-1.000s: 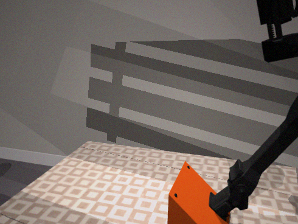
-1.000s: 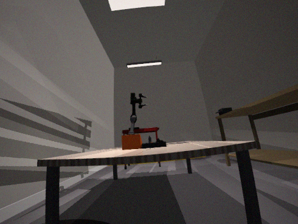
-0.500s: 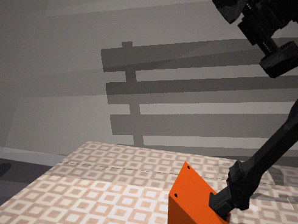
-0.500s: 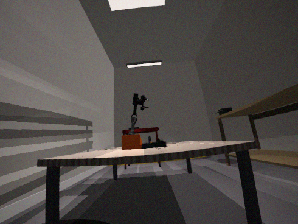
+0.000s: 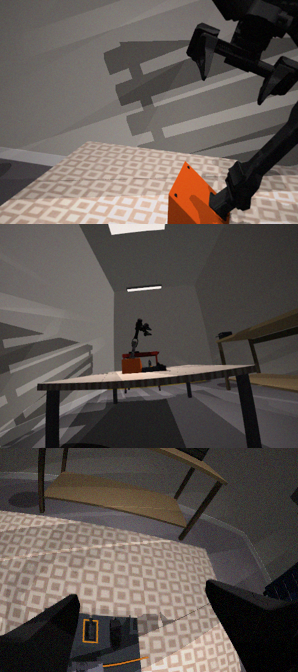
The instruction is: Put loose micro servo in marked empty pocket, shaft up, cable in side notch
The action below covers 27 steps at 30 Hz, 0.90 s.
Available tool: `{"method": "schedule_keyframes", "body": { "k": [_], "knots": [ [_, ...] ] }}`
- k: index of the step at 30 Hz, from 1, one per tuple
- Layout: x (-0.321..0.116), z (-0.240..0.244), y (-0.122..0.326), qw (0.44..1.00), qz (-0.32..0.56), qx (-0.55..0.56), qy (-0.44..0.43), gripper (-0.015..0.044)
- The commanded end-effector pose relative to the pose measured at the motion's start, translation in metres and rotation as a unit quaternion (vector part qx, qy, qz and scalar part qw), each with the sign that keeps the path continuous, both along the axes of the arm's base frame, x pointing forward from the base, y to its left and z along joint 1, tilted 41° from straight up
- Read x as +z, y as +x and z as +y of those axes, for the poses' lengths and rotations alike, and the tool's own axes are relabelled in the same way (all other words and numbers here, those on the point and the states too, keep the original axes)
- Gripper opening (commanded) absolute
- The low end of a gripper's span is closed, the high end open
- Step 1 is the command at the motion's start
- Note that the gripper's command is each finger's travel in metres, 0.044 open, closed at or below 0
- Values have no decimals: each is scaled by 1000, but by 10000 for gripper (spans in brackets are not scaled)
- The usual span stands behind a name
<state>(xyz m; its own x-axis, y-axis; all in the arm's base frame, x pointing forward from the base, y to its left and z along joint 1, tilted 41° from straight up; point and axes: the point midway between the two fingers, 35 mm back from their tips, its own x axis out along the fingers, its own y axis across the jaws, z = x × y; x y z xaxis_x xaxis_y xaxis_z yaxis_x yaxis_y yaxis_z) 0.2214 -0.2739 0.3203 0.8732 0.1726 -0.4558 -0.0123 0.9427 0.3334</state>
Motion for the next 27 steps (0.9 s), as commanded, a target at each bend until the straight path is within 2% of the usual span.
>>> {"method": "schedule_keyframes", "body": {
  "k": [1,14,27],
  "knots": [
    [-17,9,7,998,35,-9,61,440],
    [-68,43,25,958,156,-49,234,440],
    [-116,87,29,874,297,-109,370,440]
  ]
}}
